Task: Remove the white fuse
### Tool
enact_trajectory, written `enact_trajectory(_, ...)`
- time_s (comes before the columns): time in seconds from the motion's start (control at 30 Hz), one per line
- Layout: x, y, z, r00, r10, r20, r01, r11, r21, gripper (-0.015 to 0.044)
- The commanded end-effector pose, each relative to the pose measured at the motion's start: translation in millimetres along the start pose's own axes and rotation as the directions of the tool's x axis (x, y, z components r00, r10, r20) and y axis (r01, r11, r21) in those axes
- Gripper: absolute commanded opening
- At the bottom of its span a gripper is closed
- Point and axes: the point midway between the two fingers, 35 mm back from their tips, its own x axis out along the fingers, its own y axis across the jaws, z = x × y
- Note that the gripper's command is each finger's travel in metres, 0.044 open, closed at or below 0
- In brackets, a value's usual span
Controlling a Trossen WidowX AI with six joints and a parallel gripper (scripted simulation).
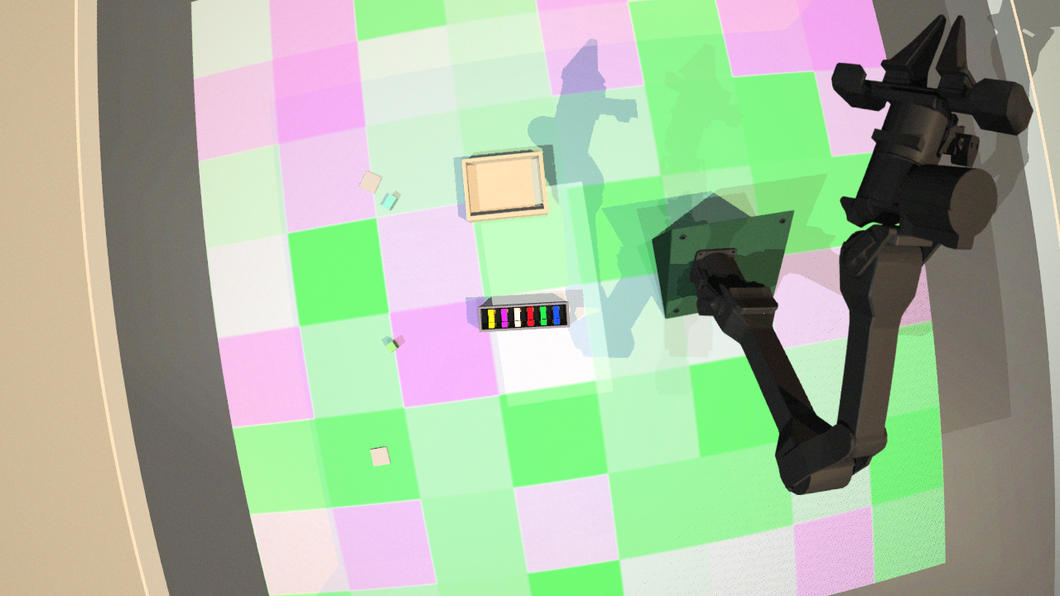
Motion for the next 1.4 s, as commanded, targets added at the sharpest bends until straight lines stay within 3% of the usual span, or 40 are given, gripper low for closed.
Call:
enact_trajectory(0.0,-8.3,-30.5,-43.8,0.988,-0.109,-0.111,0.097,0.989,-0.108,0.0074)
enact_trajectory(0.3,-56.6,-121.7,-132.3,0.856,-0.417,-0.305,0.267,0.863,-0.430,0.0074)
enact_trajectory(0.63,-161.6,-242.5,-190.0,0.531,-0.785,-0.319,0.268,0.513,-0.816,0.0074)
enact_trajectory(1.0,-313.2,-353.3,-170.3,0.104,-0.995,-0.002,0.000,0.002,-1.000,0.0074)
enact_trajectory(1.17,-382.2,-385.3,-135.2,-0.050,-0.975,0.217,-0.166,-0.206,-0.964,0.0074)
enact_trajectory(1.37,-463.1,-406.9,-74.2,-0.182,-0.844,0.504,-0.368,-0.417,-0.831,0.0074)
